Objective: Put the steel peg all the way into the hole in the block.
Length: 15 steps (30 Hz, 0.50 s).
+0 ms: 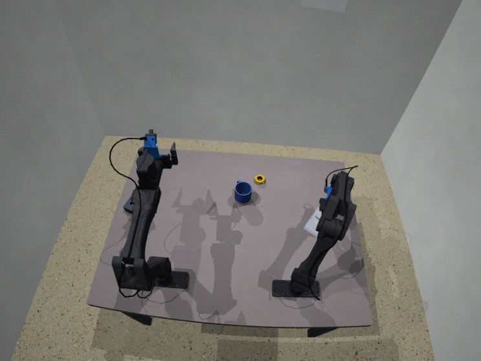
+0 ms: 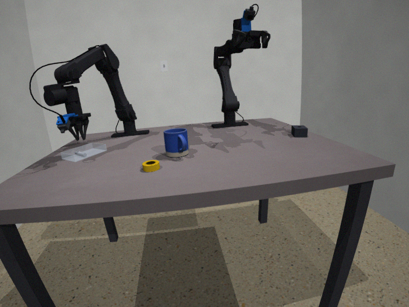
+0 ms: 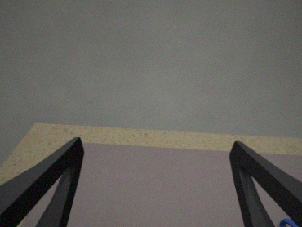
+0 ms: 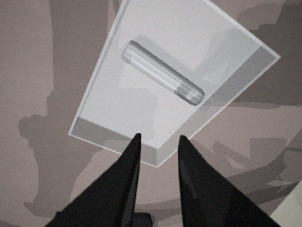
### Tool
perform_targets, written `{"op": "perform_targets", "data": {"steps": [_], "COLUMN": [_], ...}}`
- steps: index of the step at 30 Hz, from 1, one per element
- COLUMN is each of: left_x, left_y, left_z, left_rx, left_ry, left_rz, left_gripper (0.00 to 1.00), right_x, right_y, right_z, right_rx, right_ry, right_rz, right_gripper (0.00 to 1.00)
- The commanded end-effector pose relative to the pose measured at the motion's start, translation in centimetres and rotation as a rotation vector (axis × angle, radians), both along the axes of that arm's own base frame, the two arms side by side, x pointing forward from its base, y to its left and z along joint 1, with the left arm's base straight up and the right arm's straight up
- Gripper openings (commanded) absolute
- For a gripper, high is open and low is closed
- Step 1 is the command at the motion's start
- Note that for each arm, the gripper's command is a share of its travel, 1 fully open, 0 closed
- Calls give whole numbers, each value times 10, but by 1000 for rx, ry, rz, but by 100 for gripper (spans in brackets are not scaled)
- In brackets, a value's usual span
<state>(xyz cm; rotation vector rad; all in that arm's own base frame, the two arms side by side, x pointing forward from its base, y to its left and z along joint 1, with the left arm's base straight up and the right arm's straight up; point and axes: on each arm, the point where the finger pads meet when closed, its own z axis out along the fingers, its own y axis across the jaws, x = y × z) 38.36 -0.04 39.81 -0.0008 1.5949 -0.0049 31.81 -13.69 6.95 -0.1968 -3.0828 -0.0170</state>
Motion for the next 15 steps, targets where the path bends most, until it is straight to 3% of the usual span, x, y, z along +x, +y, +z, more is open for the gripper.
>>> {"op": "perform_targets", "data": {"steps": [1,7,11,15], "left_x": [-2,-2,-2,-2], "left_y": [1,1,1,1], "left_z": [9,9,9,9], "left_rx": [4,4,4,4], "left_ry": [-24,-24,-24,-24], "left_rz": [3,3,3,3], "left_gripper": [100,100,100,100], "right_x": [7,3,4,9], "right_y": [-13,-19,-23,-26], "right_z": [5,-16,-14,-10], "right_rx": [-5,18,13,-3], "right_ry": [-68,-46,-62,-77], "right_rz": [336,691,925,983], "right_gripper": [28,28,28,28]}}
